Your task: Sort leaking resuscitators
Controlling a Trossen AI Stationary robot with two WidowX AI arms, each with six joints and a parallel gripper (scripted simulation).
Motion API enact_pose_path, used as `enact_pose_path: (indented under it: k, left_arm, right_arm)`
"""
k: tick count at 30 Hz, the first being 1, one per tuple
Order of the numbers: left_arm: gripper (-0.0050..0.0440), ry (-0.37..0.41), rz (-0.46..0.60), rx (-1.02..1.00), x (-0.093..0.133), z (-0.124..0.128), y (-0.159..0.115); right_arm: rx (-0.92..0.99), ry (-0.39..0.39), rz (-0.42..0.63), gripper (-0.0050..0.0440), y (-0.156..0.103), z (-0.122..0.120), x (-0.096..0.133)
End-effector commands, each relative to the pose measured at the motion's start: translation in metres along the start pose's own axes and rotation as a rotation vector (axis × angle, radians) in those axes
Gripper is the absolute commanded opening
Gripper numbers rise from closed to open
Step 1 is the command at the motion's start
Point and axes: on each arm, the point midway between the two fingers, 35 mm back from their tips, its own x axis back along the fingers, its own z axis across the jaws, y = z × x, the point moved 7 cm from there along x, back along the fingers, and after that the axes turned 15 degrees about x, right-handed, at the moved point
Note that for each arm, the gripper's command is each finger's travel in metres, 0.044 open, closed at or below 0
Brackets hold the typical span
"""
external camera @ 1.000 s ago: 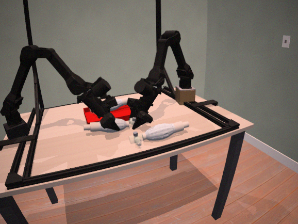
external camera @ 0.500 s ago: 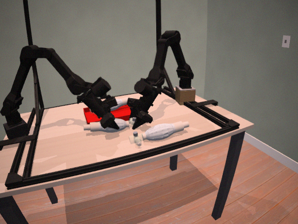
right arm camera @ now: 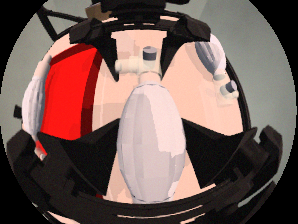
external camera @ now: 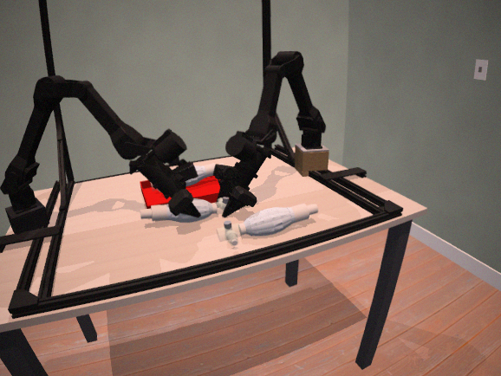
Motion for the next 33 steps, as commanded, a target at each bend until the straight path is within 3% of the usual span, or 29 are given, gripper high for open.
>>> enact_pose_path:
  k: [1,8,9,33]
  left_arm:
    - [0.0,-0.002,-0.002,-0.002,0.0001,-0.0005,0.0005]
    - [0.0,-0.002,-0.002,-0.002,0.0001,-0.0005,0.0005]
    - [0.0,-0.003,-0.002,-0.003,0.0,-0.0009,0.0009]
    - [0.0,-0.002,-0.002,-0.002,-0.0002,-0.0006,0.0006]
  right_arm:
    - [0.0,0.0,0.0,0.0,-0.0001,-0.0003,-0.0002]
    - [0.0,0.0,0.0,0.0,-0.0001,-0.0003,-0.0002]
    - [0.001,0.001,0.001,0.044,-0.0001,0.0003,-0.0001]
    - [0.001,0.001,0.001,0.044,-0.0002,0.0002,-0.0003]
